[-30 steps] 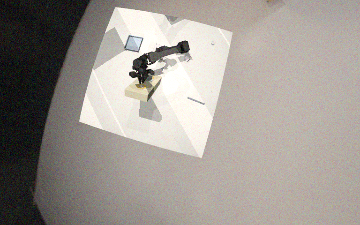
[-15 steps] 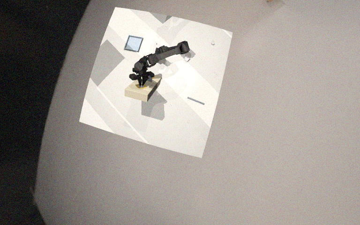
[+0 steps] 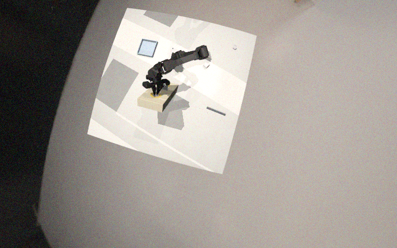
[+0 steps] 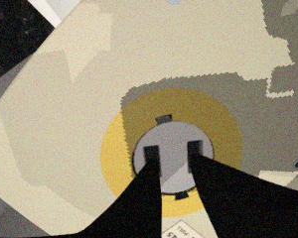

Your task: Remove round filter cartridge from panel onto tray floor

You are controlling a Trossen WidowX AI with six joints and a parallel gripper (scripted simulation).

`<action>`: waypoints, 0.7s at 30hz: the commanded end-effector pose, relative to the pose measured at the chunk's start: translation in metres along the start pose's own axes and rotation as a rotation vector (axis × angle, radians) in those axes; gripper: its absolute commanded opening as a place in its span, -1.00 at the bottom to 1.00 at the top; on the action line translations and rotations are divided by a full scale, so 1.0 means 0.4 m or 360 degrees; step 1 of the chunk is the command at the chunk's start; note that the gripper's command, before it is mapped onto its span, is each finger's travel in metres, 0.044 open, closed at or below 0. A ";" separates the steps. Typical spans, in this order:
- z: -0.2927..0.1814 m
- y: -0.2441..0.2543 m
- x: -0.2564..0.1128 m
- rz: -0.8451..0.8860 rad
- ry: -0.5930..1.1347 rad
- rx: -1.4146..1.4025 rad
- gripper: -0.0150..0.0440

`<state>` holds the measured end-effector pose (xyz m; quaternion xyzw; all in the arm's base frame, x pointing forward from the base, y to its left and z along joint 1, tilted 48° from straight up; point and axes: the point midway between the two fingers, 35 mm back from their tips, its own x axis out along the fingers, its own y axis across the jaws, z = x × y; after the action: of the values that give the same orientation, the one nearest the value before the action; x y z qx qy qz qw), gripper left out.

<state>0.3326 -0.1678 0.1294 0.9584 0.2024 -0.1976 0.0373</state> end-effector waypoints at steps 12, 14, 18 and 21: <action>0.001 0.001 0.006 0.0005 -0.0003 0.0005 -0.19; 0.001 0.001 0.006 0.0005 -0.0003 0.0005 -0.19; 0.001 0.001 0.015 0.0005 -0.0002 0.0005 -0.19; 0.001 0.001 0.016 0.0005 -0.0002 0.0005 -0.19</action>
<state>0.3373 -0.1649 0.1272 0.9583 0.2034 -0.1972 0.0376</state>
